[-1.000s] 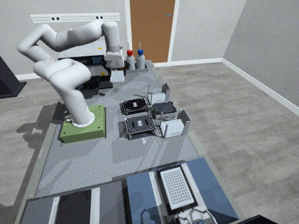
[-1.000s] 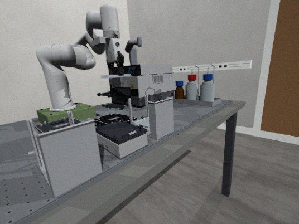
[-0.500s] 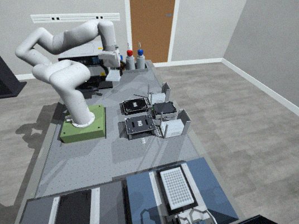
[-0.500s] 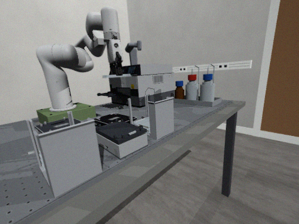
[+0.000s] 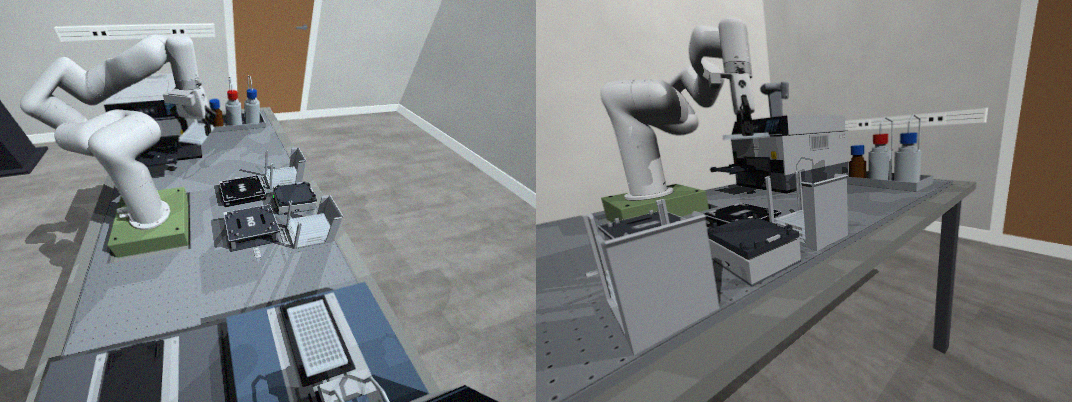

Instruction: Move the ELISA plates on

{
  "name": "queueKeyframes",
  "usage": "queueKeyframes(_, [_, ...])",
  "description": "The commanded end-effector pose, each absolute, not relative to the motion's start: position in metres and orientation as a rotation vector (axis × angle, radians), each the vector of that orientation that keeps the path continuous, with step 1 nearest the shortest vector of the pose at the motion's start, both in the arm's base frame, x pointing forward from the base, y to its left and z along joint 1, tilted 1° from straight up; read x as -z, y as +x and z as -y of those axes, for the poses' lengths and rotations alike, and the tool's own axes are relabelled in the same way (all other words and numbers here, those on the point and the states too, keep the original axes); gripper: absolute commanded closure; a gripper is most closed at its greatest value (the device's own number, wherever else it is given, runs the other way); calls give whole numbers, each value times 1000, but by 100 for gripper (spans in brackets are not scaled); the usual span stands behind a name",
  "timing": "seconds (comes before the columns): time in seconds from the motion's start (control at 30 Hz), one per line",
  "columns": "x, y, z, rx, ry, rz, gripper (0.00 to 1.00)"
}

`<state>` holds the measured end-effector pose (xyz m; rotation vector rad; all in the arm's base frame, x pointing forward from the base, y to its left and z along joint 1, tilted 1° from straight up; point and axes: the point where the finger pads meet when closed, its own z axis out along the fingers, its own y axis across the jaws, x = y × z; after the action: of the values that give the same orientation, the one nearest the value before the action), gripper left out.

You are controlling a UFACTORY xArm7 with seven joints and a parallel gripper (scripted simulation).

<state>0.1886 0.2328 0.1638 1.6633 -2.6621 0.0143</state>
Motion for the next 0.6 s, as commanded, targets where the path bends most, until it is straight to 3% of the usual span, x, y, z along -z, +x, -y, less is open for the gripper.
queueKeyframes(0.0, [-165, 188, -234, -15, 1625, 2690, 100])
queueKeyframes(0.57, [-164, 148, -248, -15, 1384, 2822, 100])
